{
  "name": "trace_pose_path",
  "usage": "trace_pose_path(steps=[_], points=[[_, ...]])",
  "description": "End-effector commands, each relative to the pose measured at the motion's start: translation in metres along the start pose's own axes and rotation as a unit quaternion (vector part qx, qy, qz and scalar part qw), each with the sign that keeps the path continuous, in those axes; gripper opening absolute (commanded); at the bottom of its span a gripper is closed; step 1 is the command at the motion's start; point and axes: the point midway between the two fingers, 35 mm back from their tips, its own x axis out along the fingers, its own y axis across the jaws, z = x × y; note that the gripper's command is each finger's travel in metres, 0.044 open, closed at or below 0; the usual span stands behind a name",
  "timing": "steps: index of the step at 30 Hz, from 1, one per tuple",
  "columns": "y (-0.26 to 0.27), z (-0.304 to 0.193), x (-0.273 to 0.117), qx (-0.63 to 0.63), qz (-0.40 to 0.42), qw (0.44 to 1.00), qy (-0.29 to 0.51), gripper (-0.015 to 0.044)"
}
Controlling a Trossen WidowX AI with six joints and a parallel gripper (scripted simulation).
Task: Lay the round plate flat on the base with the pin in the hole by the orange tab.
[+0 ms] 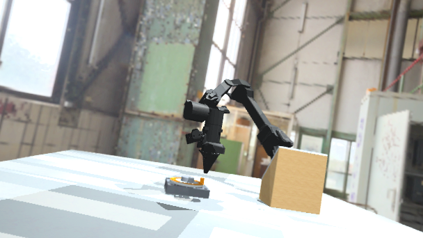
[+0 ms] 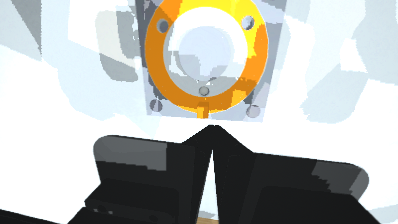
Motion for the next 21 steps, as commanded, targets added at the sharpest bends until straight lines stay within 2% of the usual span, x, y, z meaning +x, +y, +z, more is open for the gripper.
trace_pose_path(steps=[1,21], points=[[0.0003,0.0011,-0.0197,0.004,0.004,1.000,-0.006,0.0000],[0.0001,-0.0003,-0.0186,0.001,0.001,1.000,-0.005,0.0000]])
